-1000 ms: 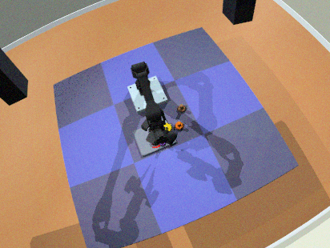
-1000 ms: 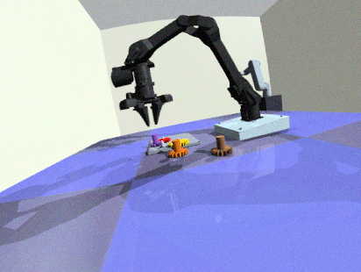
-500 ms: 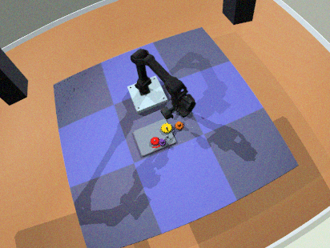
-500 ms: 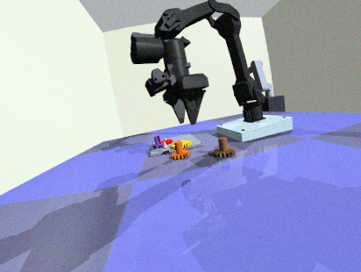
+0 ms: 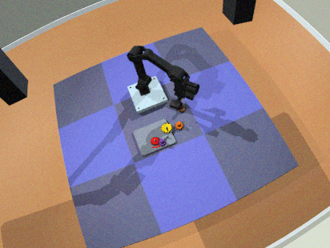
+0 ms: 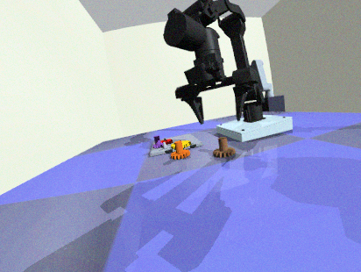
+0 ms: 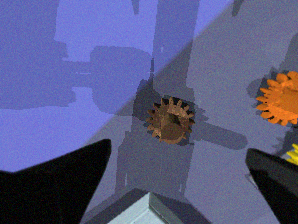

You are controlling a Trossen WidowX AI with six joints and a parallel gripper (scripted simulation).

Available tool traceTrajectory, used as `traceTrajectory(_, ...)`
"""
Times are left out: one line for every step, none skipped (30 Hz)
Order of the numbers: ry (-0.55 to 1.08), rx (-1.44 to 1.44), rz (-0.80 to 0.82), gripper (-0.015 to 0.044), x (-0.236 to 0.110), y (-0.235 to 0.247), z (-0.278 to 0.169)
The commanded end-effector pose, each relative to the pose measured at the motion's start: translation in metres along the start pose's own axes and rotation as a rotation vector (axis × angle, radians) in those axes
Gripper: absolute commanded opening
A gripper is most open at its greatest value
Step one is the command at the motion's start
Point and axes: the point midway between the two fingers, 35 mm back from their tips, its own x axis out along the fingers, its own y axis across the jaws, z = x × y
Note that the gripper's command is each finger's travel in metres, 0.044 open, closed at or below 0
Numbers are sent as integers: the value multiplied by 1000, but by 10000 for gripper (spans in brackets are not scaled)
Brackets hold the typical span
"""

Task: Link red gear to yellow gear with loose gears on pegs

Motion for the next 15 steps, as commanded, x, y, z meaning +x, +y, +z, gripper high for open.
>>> traceTrajectory(12,-10,-4,440,8,1,-4)
traceTrajectory(12,-10,-4,440,9,1,-4)
traceTrajectory(13,-10,-4,440,13,1,-4)
traceTrajectory(13,-10,-4,440,18,1,-4)
traceTrajectory(13,-10,-4,440,22,1,-4)
traceTrajectory(13,-10,-4,440,23,1,-4)
traceTrajectory(13,-10,-4,440,23,1,-4)
traceTrajectory(13,-10,-4,440,23,1,-4)
traceTrajectory(13,-10,-4,440,23,1,-4)
traceTrajectory(13,-10,-4,440,24,1,-4)
traceTrajectory(13,-10,-4,440,26,1,-4)
traceTrajectory(13,-10,-4,440,27,1,-4)
traceTrajectory(13,-10,-4,440,29,1,-4)
traceTrajectory(13,-10,-4,440,30,1,-4)
traceTrajectory(13,-10,-4,440,32,1,-4)
